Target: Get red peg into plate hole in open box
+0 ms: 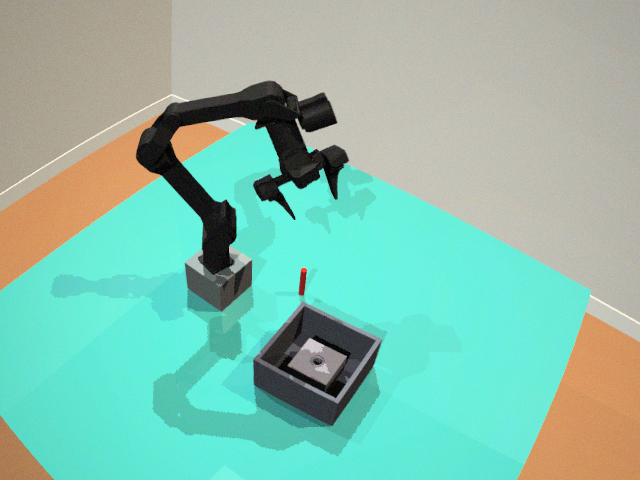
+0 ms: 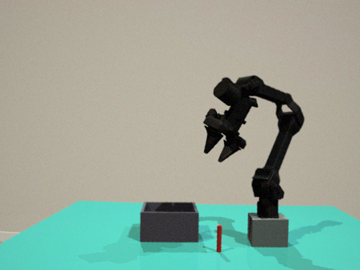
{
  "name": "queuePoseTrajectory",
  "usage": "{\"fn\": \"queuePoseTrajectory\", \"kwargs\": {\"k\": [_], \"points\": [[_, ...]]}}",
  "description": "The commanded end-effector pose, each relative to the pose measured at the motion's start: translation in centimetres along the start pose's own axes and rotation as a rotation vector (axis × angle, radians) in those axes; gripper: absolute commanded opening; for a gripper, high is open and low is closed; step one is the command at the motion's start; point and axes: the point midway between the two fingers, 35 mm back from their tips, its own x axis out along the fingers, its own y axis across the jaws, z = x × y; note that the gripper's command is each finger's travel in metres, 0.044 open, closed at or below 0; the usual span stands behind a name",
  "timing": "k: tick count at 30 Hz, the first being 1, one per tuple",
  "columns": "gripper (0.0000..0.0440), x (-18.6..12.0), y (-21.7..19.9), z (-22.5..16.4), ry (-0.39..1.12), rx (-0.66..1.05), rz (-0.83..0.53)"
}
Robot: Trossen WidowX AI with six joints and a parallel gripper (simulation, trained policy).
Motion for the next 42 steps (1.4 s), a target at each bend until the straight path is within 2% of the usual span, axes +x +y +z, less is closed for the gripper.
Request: {"fn": "queuePoseTrajectory", "kwargs": {"k": [1, 12, 21, 30, 42], "points": [[0.044, 2.5, -0.8, -1.1, 0.069, 0.038, -0.092], [0.044, 7.9, -3.0, -4.1, 0.24, 0.13, -0.318], [0.044, 11.1, -4.2, -6.1, 0.321, 0.177, -0.446], [0.044, 14.0, -4.7, -7.5, 0.359, 0.211, -0.51], [0.044, 17.9, -5.4, -9.0, 0.37, 0.234, -0.531]]}}
